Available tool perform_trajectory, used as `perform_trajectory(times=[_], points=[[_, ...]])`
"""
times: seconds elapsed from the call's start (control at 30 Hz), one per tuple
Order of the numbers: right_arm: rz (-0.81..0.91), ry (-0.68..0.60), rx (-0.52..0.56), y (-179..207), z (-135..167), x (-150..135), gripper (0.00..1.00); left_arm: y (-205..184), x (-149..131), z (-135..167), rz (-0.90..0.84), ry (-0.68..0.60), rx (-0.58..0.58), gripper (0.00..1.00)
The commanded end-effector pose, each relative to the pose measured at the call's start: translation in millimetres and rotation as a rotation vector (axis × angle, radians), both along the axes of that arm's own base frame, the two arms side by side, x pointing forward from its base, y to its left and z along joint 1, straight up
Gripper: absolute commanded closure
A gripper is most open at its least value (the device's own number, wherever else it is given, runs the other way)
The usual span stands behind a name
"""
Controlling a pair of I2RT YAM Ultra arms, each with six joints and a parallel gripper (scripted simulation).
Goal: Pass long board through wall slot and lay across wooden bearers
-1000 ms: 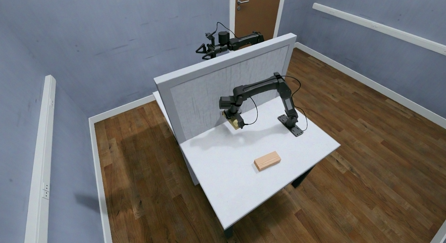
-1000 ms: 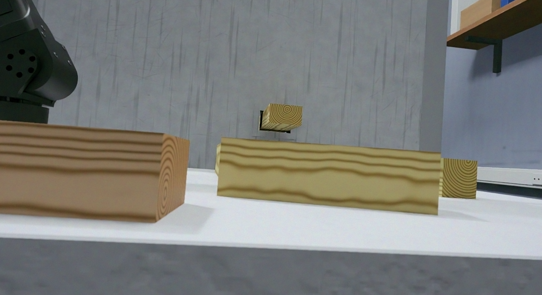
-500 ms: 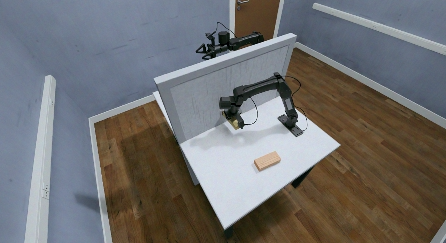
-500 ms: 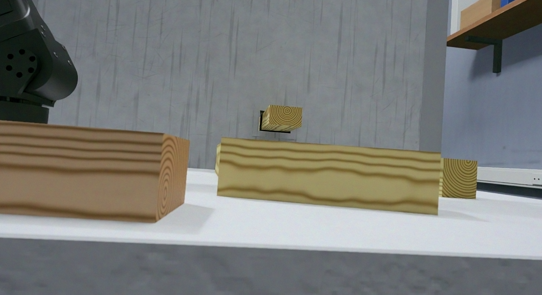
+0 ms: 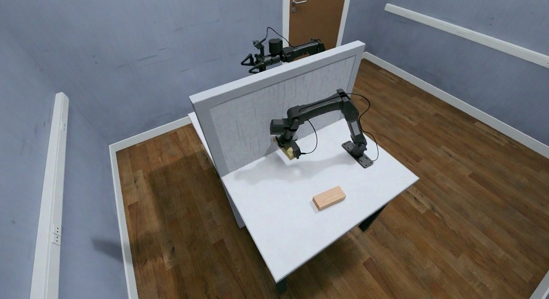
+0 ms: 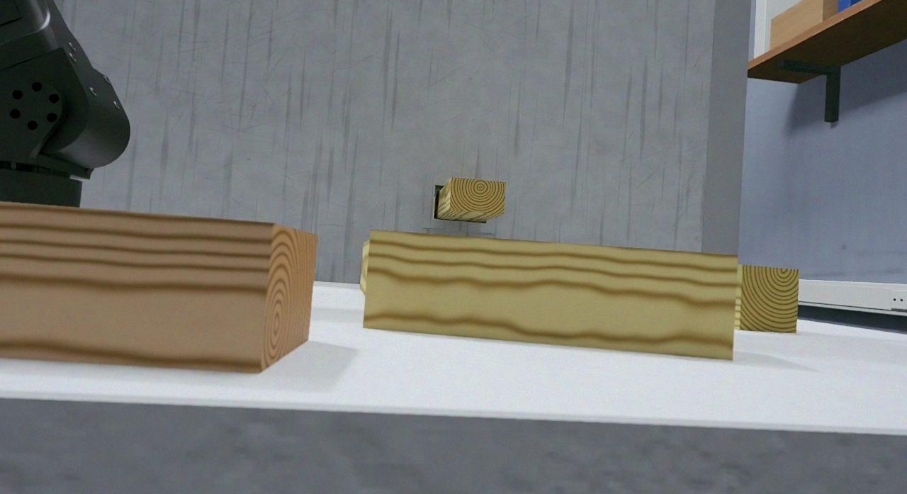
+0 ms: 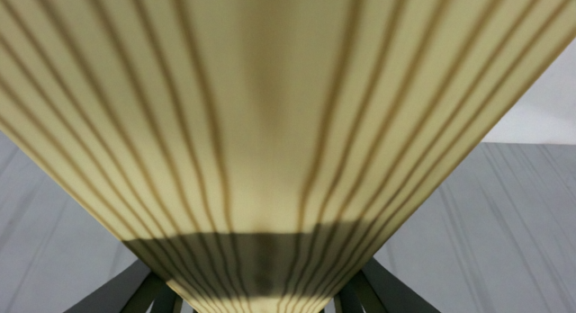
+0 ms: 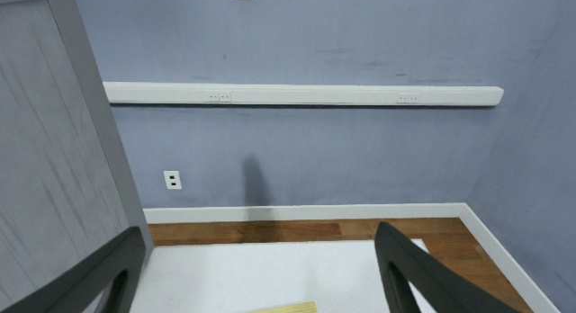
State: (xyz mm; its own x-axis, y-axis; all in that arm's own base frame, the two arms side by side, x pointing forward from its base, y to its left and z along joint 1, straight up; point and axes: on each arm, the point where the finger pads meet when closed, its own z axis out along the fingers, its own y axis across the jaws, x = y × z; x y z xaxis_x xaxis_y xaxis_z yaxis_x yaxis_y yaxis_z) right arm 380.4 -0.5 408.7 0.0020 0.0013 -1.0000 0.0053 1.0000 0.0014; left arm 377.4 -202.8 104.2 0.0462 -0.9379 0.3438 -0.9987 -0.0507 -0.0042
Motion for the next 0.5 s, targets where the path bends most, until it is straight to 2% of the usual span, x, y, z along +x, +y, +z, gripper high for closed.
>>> perform_trajectory(times=[0.0,0.27,0.3,0.47], points=[[0.016,0.003,0.000,5,1,-3,0.00,-10,10,32,-0.008,-0.084,-0.060,1.00],[0.016,0.003,0.000,5,1,-3,0.00,-10,10,31,-0.009,-0.083,-0.061,1.00],[0.016,0.003,0.000,5,1,-3,0.00,-8,5,20,-0.010,-0.041,-0.046,1.00],[0.016,0.003,0.000,5,1,-3,0.00,-10,6,17,-0.014,-0.036,-0.045,1.00]])
